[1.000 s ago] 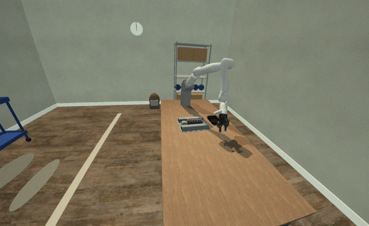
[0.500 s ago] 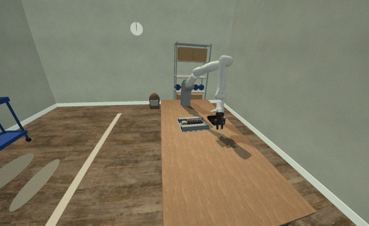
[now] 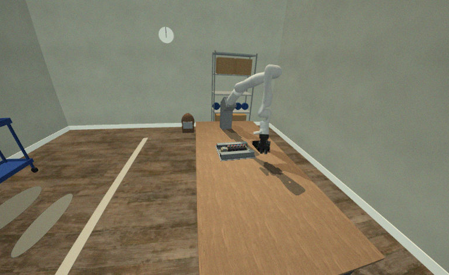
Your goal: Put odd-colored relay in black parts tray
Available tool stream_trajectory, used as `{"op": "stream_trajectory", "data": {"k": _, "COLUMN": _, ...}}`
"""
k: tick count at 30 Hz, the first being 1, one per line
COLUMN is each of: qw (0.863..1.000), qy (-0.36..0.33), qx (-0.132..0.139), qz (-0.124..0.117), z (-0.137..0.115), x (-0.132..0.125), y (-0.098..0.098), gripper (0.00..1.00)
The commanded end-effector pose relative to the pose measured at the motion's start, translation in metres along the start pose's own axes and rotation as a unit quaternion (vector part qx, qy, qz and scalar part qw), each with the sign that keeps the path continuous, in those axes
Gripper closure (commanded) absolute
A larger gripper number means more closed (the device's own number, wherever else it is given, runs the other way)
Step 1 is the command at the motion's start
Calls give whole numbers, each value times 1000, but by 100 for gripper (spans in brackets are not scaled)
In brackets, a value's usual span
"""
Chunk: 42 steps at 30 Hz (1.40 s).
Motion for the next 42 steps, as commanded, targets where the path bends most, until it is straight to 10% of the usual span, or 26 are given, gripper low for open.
{"op": "stream_trajectory", "data": {"k": 1, "qw": 1000, "qy": -6, "qx": -5, "qz": 8, "z": -5, "x": 7, "y": 7, "gripper": 39}}
{"op": "stream_trajectory", "data": {"k": 42, "qw": 986, "qy": -40, "qx": -93, "qz": 133, "z": 15, "x": 103, "y": 75, "gripper": 39}}
Point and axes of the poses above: the point where the finger pads meet when closed, its own y axis back along the fingers, its own x axis across the jaws, z = x × y, the point moved 9 cm from there along y, back along the fingers, and after that the axes turned 15 degrees about y, right-handed, at the moved point
